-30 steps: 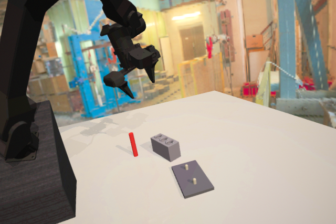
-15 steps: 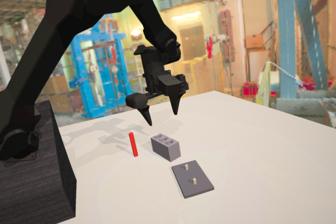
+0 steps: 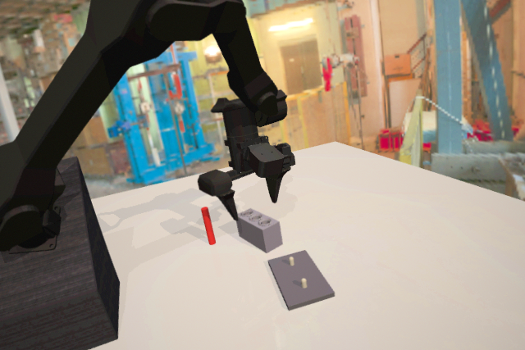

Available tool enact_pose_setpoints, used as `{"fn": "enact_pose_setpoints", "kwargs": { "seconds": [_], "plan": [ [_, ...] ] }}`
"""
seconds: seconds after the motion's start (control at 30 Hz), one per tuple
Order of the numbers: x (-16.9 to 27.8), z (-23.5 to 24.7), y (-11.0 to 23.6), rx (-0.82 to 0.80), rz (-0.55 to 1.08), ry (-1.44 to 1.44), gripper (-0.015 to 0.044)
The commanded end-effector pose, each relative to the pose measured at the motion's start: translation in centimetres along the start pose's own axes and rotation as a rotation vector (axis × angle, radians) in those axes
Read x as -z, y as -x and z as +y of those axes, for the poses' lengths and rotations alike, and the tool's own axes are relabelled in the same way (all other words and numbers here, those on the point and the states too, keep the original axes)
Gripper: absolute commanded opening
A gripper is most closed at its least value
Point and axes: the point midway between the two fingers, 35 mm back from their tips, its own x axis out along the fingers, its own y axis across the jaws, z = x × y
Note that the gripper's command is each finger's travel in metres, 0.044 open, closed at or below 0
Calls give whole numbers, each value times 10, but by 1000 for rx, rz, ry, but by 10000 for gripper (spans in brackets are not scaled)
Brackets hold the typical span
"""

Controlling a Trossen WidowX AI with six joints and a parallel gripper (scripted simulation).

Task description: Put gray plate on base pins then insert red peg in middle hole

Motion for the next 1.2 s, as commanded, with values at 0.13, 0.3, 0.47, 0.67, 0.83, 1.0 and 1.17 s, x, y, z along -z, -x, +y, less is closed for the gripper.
{"fn": "enact_pose_setpoints", "kwargs": {
  "seconds": [0.13, 0.3, 0.47, 0.67, 0.83, 1.0, 1.17],
  "plan": [
    [0, -1, -14, 4, -4, 7, 440],
    [0, -1, -22, 4, -4, 7, 440],
    [0, -1, -31, 4, -4, 7, 440],
    [0, -1, -40, 4, -5, 7, 440],
    [0, -2, -48, 4, -6, 7, 440],
    [0, -3, -56, 5, -7, 7, 440],
    [-1, -3, -59, 5, -7, 7, 387]
  ]
}}
